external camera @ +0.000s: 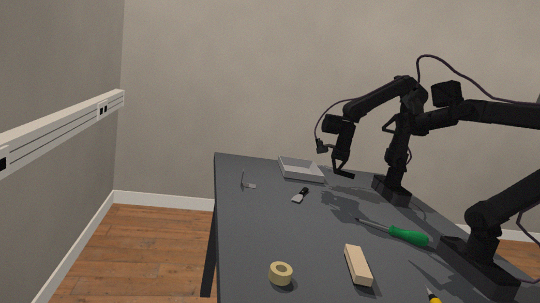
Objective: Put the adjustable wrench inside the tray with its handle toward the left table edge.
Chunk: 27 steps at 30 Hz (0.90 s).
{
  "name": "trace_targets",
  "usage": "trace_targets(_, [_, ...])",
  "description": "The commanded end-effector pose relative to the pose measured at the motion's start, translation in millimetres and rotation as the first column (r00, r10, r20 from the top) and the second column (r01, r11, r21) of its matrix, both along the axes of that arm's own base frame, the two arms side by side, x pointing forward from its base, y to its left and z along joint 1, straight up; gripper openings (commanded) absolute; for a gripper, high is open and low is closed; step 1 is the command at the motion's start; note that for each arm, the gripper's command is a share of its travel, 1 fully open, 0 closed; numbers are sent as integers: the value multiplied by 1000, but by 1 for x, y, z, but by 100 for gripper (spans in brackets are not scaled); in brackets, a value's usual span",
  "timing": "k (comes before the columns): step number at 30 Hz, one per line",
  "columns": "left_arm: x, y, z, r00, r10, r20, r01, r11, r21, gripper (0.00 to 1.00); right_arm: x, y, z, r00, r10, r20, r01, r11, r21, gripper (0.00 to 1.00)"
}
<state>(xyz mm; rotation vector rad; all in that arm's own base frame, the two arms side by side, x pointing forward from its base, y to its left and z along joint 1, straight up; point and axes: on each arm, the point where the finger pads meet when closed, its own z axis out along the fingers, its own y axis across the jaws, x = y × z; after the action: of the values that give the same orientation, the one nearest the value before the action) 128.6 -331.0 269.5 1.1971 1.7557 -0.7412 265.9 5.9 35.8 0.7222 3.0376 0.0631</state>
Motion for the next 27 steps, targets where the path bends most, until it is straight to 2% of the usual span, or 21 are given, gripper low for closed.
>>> trace_targets(1, [27, -51, 10, 998, 13, 62, -3, 989, -145, 100, 32, -27, 7, 965, -257, 45, 256, 966, 27, 12])
trace_targets(3, [27, -51, 10, 998, 13, 62, -3, 989, -145, 100, 32, -27, 7, 965, -257, 45, 256, 966, 27, 12])
trace_targets(5, [36, -65, 3, 997, 18, 70, -7, 987, -163, 100, 38, -44, 7, 926, -376, 31, 375, 926, 34, 12])
trace_targets(8, [48, -84, -19, 997, 26, 72, -14, 986, -164, 100, 52, -78, 6, 815, -579, 18, 579, 815, 36, 12])
trace_targets(13, [57, -97, -44, 997, 32, 66, -22, 989, -149, 100, 72, -118, 6, 644, -765, 13, 763, 644, 50, 12])
trace_targets(18, [59, -98, -62, 998, 33, 49, -27, 994, -109, 100, 86, -146, 6, 510, -860, 12, 858, 509, 59, 12])
trace_targets(20, [59, -98, -62, 998, 33, 49, -27, 994, -109, 100, 86, -146, 6, 510, -860, 12, 858, 509, 59, 12])
trace_targets(23, [59, -98, -62, 998, 32, 48, -27, 994, -107, 100, 94, -160, 6, 437, -899, 12, 897, 437, 65, 12])
trace_targets(27, [59, -98, -62, 998, 32, 47, -27, 994, -106, 100, 100, -172, 6, 391, -920, 19, 918, 392, 64, 12])
